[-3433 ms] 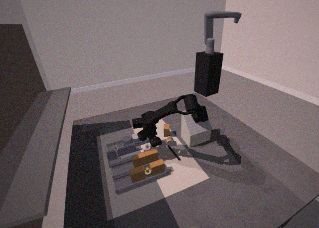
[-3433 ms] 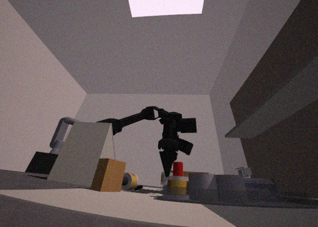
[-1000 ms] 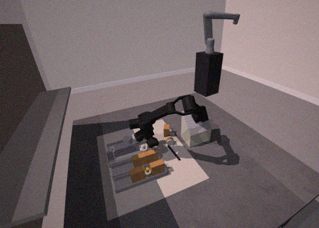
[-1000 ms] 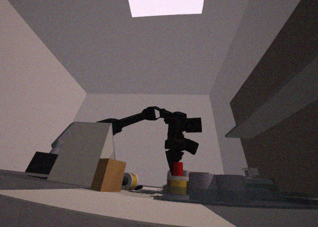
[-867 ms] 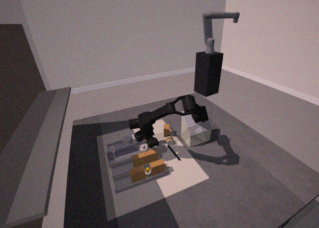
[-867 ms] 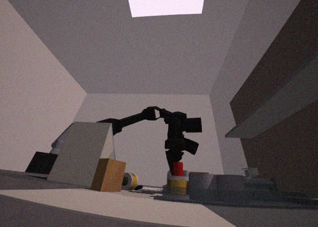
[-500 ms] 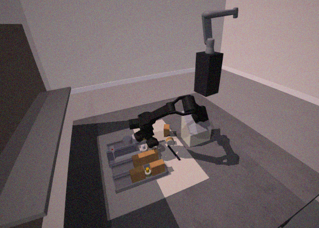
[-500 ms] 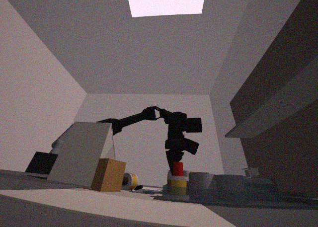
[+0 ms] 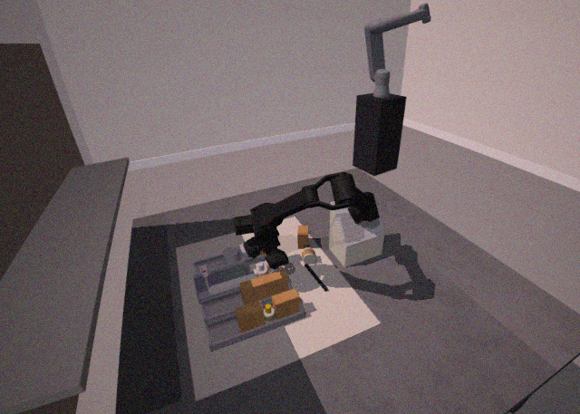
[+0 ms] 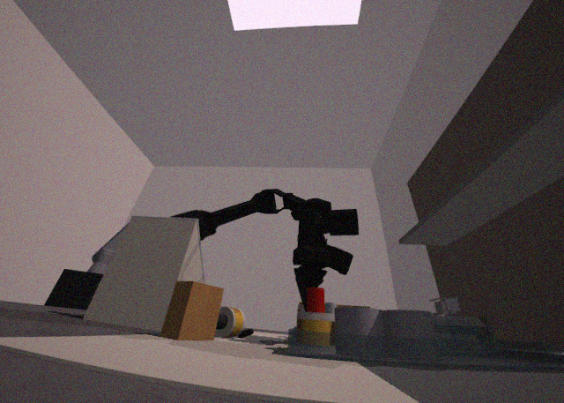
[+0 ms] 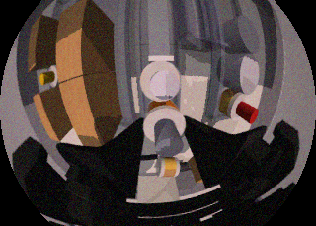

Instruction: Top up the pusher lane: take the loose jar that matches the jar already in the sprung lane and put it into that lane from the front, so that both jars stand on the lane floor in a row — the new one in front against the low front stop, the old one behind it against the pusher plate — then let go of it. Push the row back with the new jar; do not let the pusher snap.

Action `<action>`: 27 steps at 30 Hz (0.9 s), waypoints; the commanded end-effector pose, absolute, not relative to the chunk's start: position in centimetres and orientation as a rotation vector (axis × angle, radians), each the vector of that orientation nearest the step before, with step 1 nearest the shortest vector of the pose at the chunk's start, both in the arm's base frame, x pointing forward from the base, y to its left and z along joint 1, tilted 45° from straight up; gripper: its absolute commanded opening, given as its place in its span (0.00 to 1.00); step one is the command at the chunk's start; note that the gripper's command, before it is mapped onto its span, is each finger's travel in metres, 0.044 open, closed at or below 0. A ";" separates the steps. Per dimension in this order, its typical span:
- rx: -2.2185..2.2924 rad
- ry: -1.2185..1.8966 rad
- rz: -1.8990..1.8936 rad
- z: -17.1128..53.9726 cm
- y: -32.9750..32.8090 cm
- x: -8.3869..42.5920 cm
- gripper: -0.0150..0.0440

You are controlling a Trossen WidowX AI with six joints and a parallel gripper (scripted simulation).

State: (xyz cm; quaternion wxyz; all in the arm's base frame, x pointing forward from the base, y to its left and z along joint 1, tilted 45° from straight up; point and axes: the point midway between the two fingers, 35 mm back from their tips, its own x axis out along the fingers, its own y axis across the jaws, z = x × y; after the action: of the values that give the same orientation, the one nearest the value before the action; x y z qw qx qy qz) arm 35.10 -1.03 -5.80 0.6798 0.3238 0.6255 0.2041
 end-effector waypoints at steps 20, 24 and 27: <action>0.722 1.382 0.462 -5.5 -1.2 36.0 0.25; 0.722 1.382 0.462 -5.6 -1.2 36.0 0.25; 0.722 1.382 0.462 -5.6 -1.1 36.1 0.25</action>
State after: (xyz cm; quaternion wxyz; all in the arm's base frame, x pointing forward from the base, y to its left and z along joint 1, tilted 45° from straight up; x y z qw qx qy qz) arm 35.41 -1.04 -5.84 0.6800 0.3236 0.6254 0.2041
